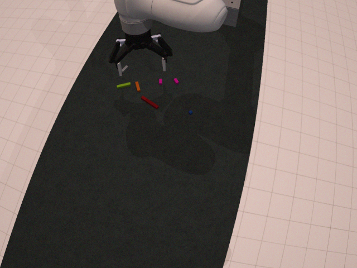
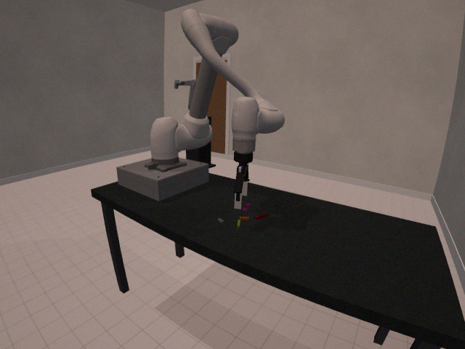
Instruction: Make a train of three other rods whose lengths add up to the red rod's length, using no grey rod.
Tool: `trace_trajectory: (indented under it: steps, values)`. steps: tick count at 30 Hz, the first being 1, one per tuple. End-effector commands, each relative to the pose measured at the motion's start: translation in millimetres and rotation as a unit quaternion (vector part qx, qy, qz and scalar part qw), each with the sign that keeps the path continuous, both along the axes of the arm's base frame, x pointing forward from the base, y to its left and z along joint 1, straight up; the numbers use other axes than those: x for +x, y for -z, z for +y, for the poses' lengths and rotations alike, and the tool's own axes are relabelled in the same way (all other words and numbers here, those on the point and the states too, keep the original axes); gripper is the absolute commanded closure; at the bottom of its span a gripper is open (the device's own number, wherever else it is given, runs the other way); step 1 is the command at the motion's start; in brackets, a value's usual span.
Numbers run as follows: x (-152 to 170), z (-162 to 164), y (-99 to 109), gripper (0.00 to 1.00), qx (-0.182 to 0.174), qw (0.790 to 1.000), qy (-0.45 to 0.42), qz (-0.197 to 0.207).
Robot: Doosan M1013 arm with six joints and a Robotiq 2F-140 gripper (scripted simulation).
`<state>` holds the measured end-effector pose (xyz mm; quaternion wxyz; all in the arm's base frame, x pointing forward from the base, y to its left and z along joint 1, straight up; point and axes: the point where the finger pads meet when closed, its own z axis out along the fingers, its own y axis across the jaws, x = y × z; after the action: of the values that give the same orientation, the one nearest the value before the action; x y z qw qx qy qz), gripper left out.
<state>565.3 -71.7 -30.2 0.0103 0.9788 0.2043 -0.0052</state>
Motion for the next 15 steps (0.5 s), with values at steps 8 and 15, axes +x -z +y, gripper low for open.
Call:
trace_trajectory:
  steps: [8, 15]
  values:
    - [6.3, 0.4, 0.0, 0.00, 0.009, 0.982, -0.189, 0.002]
    - [6.6, 0.5, 0.0, 0.00, 0.009, 0.981, -0.196, 0.002]
